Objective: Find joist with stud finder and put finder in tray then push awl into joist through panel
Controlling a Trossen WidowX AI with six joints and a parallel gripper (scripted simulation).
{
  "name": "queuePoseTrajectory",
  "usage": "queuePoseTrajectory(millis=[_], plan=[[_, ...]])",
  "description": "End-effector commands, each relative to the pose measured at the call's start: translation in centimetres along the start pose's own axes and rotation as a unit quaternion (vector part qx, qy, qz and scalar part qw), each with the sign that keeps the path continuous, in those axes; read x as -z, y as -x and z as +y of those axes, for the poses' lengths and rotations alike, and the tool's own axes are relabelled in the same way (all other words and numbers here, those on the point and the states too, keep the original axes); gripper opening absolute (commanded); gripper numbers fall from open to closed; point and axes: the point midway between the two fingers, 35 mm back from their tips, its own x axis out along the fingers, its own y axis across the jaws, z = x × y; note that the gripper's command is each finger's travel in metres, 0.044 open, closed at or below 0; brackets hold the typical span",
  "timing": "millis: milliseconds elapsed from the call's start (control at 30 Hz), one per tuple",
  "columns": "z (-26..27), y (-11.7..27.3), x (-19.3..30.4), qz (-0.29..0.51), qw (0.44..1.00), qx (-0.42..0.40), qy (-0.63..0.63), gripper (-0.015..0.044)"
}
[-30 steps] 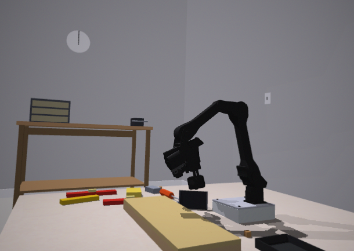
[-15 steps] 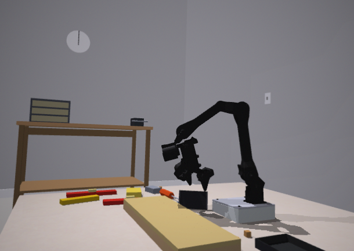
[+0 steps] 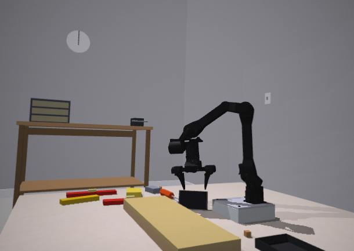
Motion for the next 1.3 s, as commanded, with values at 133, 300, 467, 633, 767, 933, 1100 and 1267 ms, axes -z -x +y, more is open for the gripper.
queuePoseTrajectory(millis=[133,300,467,633,767,933,1100,1267], plan=[[-0.4,0.2,0.9,-0.040,0.994,0.040,0.096,0.0440],[-0.4,0.2,0.9,-0.040,0.994,0.040,0.096,0.0440],[-0.5,-0.5,1.0,-0.040,0.994,0.040,0.096,0.0440],[-0.6,-1.3,1.0,-0.039,0.994,0.040,0.096,0.0440],[-0.7,-2.0,1.0,-0.039,0.994,0.040,0.096,0.0440],[-0.8,-2.8,1.0,-0.039,0.994,0.040,0.096,0.0440],[-0.8,-3.6,1.0,-0.039,0.994,0.040,0.096,0.0440],[-0.8,-4.4,1.0,-0.039,0.994,0.040,0.096,0.0440]])
